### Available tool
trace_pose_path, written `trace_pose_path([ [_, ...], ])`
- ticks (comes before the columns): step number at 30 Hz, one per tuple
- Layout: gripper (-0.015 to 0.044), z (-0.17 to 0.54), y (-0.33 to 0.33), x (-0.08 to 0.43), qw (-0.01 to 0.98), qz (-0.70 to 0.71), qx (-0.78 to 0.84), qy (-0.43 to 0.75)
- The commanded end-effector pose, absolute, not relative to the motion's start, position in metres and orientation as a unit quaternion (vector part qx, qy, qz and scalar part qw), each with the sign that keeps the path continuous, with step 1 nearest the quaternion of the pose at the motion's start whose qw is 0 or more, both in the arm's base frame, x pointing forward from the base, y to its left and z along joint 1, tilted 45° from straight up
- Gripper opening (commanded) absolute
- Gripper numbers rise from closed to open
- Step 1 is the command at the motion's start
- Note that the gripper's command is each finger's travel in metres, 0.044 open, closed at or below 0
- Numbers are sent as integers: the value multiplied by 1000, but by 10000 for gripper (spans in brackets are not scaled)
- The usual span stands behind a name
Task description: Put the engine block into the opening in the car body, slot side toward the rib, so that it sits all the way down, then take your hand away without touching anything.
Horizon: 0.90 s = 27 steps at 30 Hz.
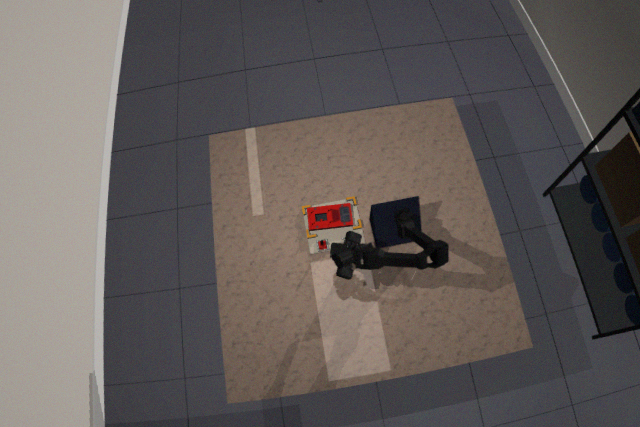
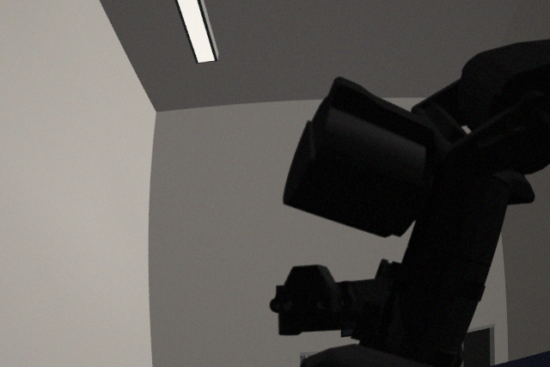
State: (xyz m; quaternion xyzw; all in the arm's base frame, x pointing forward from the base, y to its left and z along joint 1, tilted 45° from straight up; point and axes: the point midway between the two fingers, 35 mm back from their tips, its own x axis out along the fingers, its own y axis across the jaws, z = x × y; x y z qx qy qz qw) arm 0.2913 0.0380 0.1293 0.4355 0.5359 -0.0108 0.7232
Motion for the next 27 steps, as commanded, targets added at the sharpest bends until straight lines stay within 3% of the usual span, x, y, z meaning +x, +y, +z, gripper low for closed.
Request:
trace_pose_path([
  [1,0,128,41,287,755,-43,437,486],
  [7,0,131,44,284,788,-70,448,416],
  [27,0,117,62,284,815,-102,444,358],
])
